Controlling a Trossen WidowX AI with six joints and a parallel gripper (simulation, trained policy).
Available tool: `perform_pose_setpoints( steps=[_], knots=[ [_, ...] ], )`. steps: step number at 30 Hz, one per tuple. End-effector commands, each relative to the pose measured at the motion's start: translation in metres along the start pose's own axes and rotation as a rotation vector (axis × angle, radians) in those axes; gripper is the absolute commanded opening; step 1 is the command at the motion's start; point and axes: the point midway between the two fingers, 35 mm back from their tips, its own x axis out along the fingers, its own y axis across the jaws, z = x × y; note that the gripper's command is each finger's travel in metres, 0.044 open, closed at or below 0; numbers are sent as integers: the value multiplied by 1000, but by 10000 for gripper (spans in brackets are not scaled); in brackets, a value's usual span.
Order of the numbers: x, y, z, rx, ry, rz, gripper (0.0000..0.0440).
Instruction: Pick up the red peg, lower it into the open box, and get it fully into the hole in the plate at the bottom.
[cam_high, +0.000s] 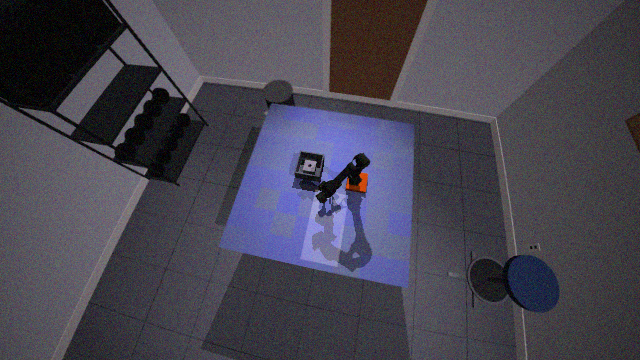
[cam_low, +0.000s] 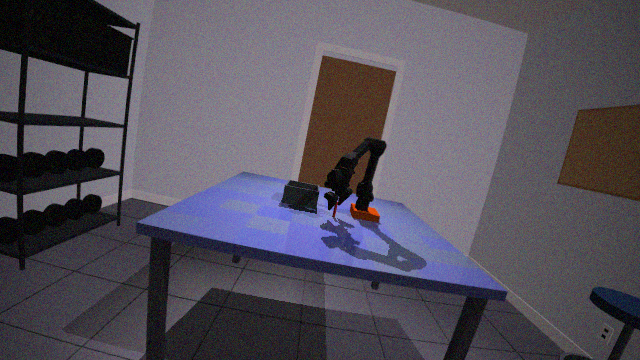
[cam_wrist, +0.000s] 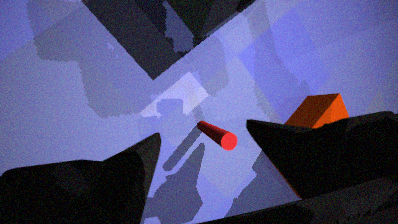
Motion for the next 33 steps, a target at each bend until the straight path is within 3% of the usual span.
perform_pose_setpoints(
  steps=[1,4,19,33],
  knots=[
    [11,0,-3,5,7,0,438],
    [20,0,-5,0,13,-6,401],
    [42,-3,-7,17,53,-84,23],
    [-11,-6,35,25,-66,-67,0]
  ],
)
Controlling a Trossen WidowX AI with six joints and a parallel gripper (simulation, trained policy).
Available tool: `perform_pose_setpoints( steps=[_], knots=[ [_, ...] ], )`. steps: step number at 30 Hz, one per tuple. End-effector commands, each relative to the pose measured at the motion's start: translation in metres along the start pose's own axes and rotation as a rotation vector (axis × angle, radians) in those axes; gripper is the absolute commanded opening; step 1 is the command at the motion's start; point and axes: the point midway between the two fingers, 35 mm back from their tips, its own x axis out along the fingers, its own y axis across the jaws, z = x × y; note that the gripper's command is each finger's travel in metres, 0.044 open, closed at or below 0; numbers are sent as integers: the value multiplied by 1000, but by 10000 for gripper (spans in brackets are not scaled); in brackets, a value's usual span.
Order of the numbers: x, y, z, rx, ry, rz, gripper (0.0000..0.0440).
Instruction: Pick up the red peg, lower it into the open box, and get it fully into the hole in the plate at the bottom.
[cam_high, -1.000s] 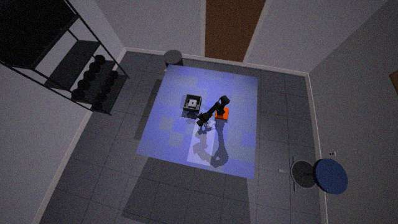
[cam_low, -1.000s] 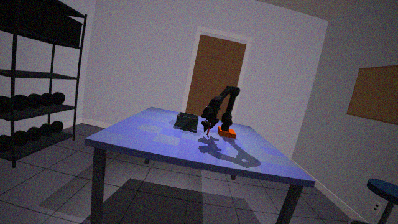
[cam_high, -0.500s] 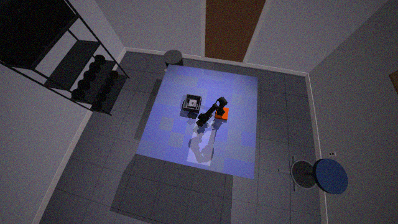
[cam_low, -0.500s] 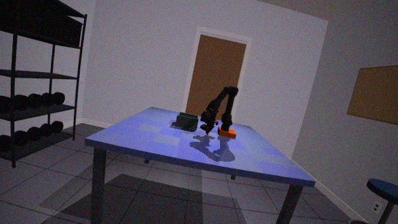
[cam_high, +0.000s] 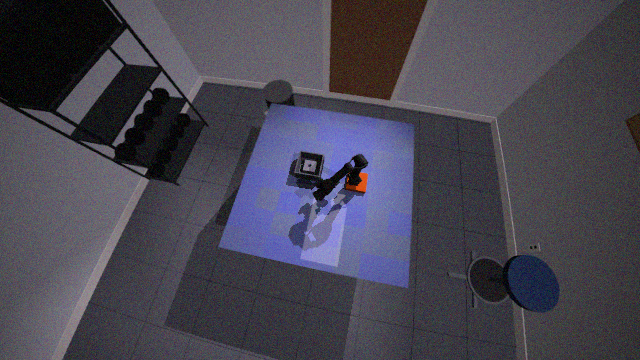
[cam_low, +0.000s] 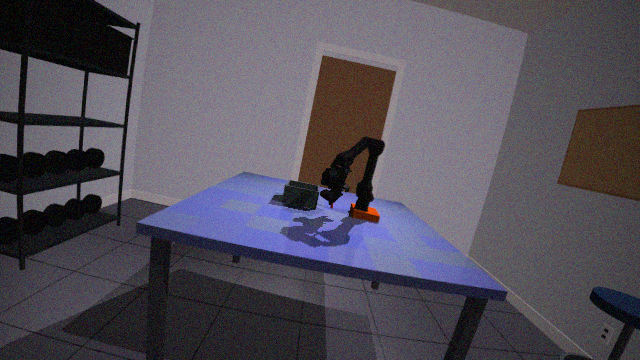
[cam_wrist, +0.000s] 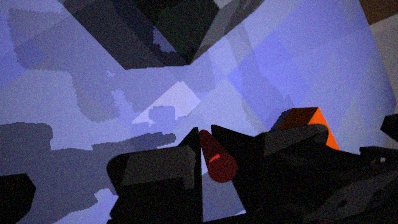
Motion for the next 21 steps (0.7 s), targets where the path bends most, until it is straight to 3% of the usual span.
perform_pose_setpoints(
  steps=[1,9,21],
  knots=[
    [-14,-1,12,9,-29,14,0],
    [-40,-5,43,85,-79,29,0],
    [-49,-15,101,242,-133,35,0]
  ],
)
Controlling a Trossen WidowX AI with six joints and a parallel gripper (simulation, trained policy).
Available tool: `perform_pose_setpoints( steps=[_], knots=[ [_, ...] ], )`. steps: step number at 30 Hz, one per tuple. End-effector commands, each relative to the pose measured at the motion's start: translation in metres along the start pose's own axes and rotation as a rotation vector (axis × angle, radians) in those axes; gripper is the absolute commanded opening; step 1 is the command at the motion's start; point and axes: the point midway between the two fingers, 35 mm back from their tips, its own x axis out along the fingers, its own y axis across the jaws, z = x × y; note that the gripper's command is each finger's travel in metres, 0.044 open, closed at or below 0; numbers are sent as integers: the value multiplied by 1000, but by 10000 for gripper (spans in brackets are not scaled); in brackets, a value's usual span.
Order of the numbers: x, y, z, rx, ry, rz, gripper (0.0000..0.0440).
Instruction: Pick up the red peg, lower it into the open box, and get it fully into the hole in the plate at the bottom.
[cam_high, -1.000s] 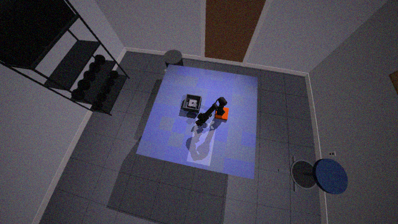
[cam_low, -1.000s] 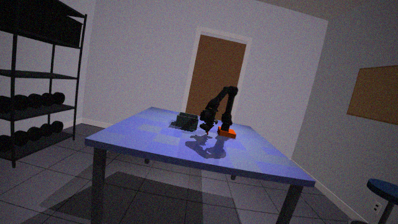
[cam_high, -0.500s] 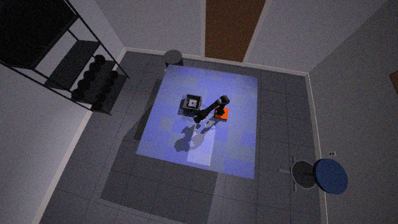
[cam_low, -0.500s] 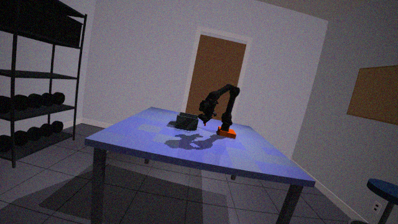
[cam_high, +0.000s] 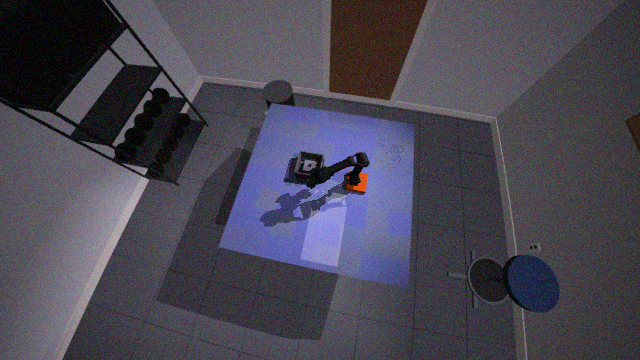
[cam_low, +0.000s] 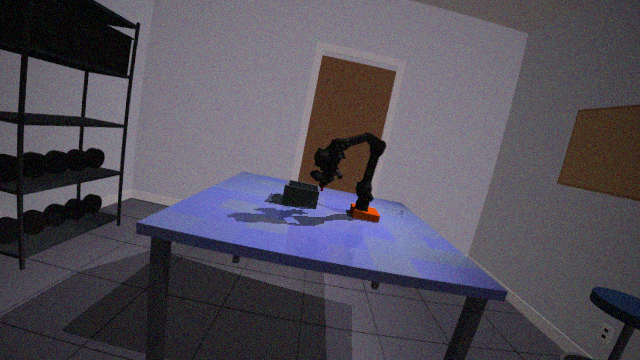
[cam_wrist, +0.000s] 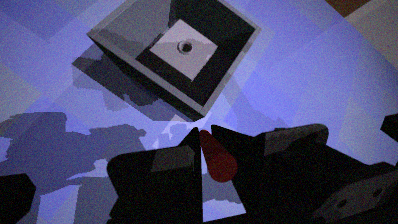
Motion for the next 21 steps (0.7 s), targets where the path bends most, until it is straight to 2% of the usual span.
perform_pose_setpoints(
  steps=[1,21],
  knots=[
    [2,1,16,29,-18,-1,0],
    [48,-4,102,121,-32,-13,0]
  ],
)
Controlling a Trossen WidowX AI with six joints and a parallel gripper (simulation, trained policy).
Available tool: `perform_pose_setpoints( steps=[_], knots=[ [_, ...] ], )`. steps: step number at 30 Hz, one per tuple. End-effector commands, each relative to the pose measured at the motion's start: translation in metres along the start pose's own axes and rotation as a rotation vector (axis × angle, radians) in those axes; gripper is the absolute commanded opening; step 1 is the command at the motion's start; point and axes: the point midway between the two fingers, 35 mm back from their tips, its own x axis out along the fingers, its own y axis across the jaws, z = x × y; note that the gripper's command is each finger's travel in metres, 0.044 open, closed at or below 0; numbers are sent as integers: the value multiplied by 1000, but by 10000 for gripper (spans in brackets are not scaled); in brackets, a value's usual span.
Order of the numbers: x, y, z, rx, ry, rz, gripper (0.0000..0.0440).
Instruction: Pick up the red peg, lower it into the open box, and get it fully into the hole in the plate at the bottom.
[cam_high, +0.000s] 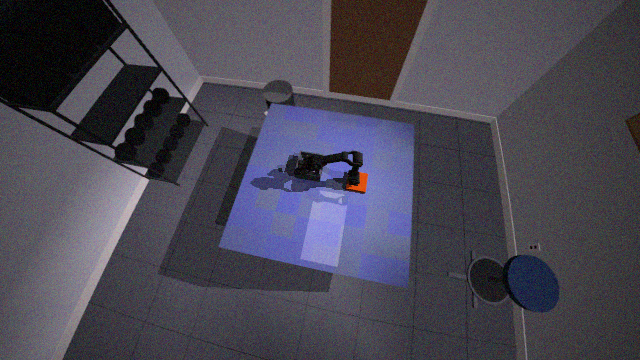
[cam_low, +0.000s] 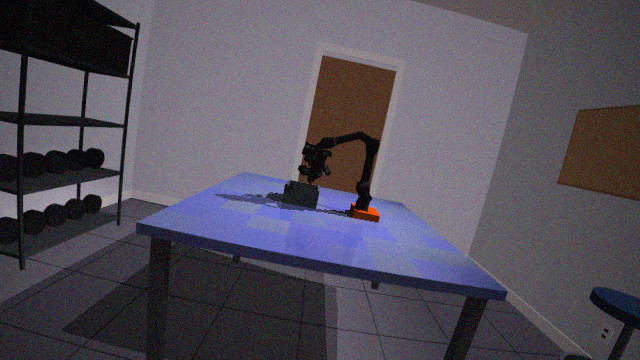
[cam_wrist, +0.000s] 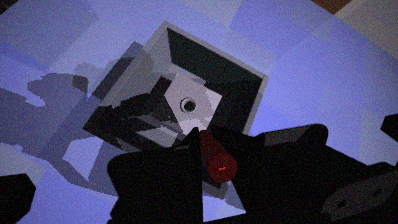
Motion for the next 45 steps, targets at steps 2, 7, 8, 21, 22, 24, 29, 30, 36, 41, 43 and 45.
perform_pose_setpoints(
  steps=[2,7,8,21,22,24,29,30,36,41,43,45],
  knots=[
    [13,3,13,-12,15,8,0],
    [29,6,26,-37,33,20,0],
    [33,6,28,-44,37,23,0],
    [78,13,27,-155,130,50,135],
    [80,14,28,-154,139,52,151],
    [81,14,33,-178,136,57,153],
    [79,24,45,-196,151,82,227],
    [79,27,47,-198,157,88,254],
    [74,45,60,-206,193,133,411],
    [64,65,71,-205,211,193,440],
    [60,73,76,-209,211,218,440],
    [55,81,80,-212,209,244,440]
  ],
)
